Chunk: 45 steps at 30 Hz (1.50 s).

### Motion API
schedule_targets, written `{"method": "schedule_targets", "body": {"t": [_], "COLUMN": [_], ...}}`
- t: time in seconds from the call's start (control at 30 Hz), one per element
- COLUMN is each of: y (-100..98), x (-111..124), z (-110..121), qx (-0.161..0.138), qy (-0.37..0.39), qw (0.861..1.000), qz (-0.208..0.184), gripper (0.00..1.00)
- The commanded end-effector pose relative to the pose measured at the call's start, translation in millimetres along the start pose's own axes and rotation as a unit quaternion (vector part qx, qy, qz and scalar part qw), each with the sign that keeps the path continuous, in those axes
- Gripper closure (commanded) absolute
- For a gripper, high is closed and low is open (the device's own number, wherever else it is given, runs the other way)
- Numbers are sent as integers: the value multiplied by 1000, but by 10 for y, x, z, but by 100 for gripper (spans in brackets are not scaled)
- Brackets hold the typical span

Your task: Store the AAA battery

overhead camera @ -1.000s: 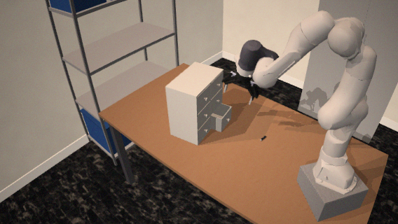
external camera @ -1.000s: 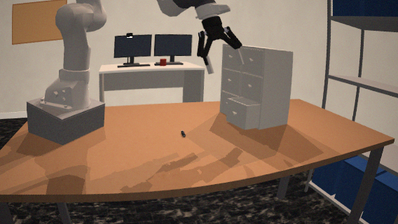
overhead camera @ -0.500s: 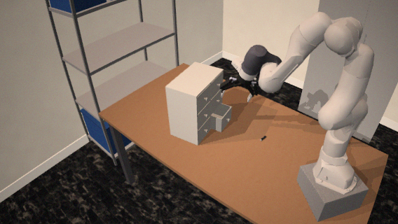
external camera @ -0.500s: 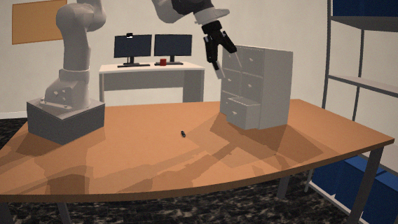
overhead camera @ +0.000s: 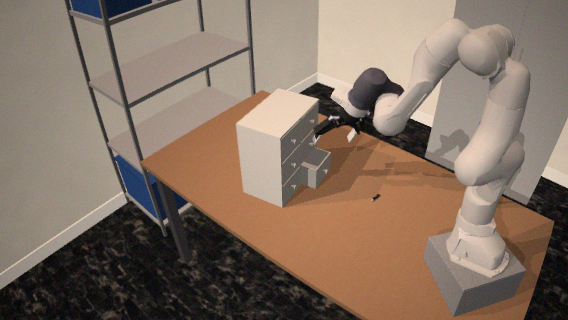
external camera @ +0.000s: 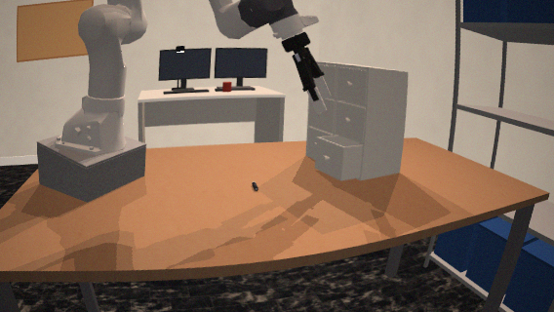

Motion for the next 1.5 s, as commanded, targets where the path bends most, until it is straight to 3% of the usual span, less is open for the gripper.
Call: {"method": "schedule_targets", "body": {"t": [0.0,0.57,1.47], "y": [15,95,168], "x": [-48,-68,-88], "z": [-44,-57,-69], "qx": [-37,-59,-79], "qy": [-103,-190,-266], "qw": [994,980,960], "qz": [-29,-27,-24], "gripper": [0,0,0]}}
Point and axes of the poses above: the point where the finger pads meet when closed, its own y axis out along the fingers, its own z axis across the jaws, x = y × z, the point moved 4 cm from there along -y, back along the fingers, and after that the axes turned 6 degrees about -y, right-handed, at the moved point
